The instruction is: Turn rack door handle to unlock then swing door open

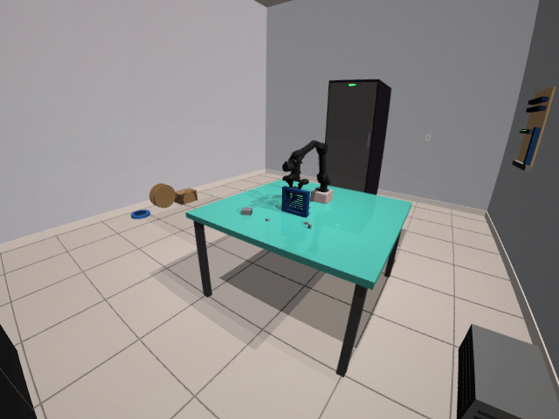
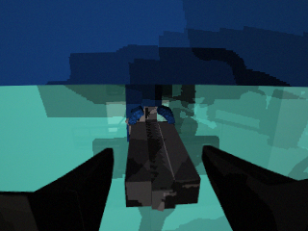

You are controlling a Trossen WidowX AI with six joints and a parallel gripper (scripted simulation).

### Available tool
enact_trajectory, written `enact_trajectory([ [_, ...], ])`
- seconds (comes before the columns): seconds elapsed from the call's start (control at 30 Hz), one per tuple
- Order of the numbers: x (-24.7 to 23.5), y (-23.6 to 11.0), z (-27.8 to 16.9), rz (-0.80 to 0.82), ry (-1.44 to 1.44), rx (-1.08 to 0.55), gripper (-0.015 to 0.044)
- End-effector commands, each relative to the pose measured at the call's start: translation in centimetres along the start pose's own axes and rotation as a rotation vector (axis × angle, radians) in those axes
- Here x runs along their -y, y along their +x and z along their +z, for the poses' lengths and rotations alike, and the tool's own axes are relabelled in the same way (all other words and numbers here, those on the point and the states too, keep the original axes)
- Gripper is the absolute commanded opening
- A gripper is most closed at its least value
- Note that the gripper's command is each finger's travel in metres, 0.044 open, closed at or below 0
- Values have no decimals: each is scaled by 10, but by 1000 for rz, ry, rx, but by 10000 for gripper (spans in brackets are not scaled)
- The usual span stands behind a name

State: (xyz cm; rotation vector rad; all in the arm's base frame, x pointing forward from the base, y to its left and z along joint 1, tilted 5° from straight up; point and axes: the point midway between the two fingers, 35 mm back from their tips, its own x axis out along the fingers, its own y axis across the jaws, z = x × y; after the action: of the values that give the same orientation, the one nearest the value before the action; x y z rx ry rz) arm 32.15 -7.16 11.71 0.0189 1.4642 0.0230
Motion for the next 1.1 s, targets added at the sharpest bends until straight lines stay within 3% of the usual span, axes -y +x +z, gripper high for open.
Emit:
enact_trajectory([
  [0.0, -1, 9, -2, 6, 4, -3, 283],
  [0.1, -1, 11, -2, 6, 5, -3, 283],
  [0.33, -1, 11, -2, 6, 5, -3, 99],
  [0.77, -1, 11, -2, 6, 5, -3, 13],
  [0.93, -1, 11, -2, 6, 37, -3, 11],
  [1.07, -1, 11, -2, 6, 225, -4, 11],
])
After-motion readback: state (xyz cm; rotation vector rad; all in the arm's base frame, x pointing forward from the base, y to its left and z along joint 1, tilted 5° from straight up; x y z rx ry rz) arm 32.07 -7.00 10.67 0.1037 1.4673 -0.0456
